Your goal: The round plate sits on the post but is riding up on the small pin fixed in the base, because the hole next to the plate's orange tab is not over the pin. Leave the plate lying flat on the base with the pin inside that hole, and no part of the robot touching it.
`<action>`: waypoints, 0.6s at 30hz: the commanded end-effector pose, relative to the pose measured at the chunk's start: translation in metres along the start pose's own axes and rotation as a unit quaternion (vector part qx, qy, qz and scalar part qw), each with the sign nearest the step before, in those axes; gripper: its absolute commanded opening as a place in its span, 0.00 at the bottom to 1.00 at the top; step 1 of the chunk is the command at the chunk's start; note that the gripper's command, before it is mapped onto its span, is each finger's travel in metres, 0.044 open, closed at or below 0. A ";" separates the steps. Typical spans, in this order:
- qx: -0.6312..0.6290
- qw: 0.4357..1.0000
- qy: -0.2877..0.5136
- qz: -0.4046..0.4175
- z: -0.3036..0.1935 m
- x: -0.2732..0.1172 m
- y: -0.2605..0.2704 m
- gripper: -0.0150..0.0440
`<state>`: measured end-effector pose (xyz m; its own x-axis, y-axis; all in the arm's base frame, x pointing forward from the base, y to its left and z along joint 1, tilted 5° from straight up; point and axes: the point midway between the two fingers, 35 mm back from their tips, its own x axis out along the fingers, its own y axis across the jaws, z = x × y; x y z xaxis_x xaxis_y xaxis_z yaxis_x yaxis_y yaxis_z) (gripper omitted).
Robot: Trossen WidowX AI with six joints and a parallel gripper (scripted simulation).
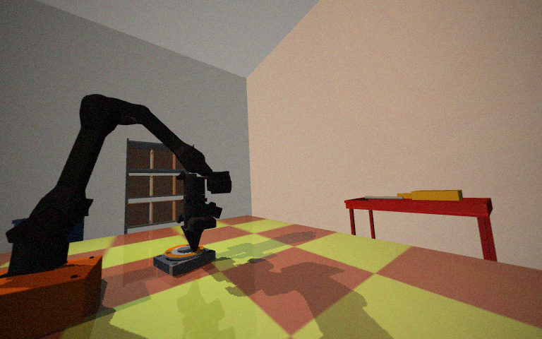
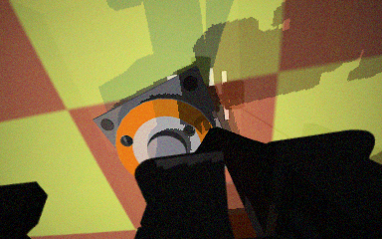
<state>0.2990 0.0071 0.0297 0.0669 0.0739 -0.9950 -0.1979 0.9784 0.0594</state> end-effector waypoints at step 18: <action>0.001 1.000 -0.004 0.001 0.025 -0.001 0.018 0.25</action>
<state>0.3179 0.0240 0.0337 0.0751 0.0690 -0.9948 -0.1960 0.9792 0.0532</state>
